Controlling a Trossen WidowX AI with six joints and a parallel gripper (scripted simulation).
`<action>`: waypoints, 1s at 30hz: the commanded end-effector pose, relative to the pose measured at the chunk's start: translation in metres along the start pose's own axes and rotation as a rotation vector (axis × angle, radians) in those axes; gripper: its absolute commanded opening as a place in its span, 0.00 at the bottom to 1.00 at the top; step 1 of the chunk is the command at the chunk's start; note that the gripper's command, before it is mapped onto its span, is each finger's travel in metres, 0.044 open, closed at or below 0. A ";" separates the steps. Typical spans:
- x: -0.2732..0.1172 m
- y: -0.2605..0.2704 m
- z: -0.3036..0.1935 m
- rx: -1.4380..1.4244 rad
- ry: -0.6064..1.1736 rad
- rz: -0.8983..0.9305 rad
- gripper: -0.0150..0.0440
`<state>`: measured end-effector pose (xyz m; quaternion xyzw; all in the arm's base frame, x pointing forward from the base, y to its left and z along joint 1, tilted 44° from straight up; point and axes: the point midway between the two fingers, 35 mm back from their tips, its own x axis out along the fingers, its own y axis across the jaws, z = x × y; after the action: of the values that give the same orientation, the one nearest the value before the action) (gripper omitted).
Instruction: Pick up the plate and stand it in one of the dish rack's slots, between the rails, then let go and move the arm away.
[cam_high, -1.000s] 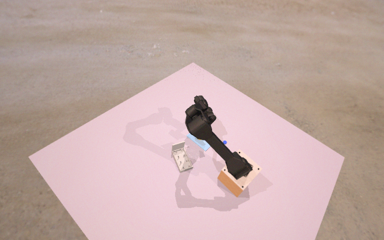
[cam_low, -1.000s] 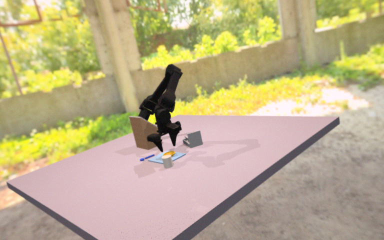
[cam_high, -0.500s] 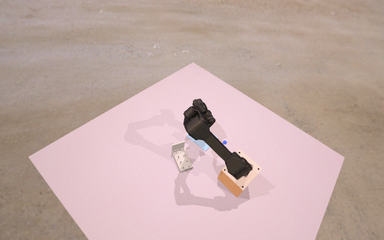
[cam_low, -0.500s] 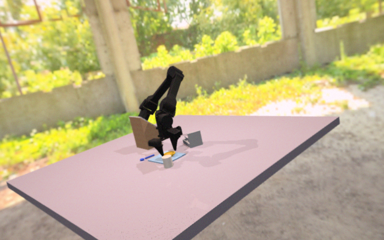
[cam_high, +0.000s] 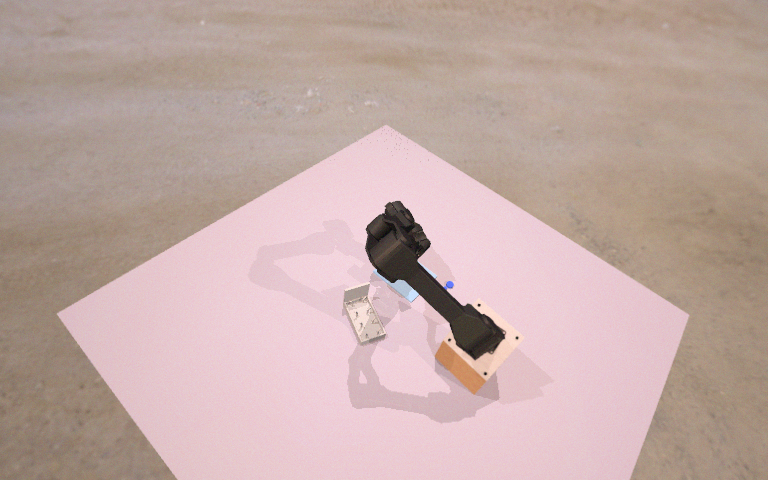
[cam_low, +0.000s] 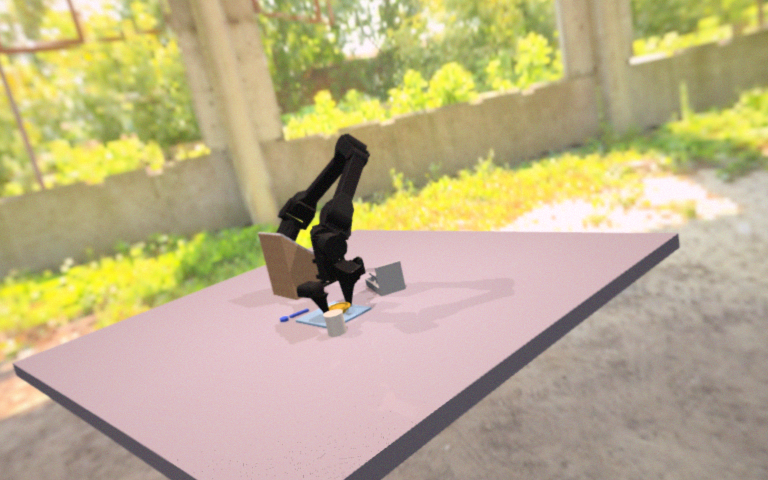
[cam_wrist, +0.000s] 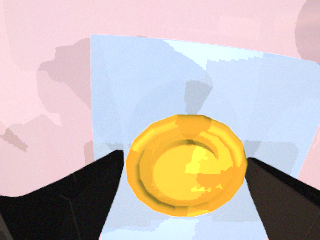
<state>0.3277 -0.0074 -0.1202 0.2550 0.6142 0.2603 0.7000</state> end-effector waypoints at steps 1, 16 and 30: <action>0.000 0.000 0.000 0.003 -0.002 0.003 0.83; -0.005 -0.001 0.002 0.005 -0.004 -0.001 0.53; -0.094 -0.013 0.011 0.020 -0.009 -0.031 0.25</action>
<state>0.3302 -0.0622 -0.0772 0.2577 0.6178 0.2432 0.7020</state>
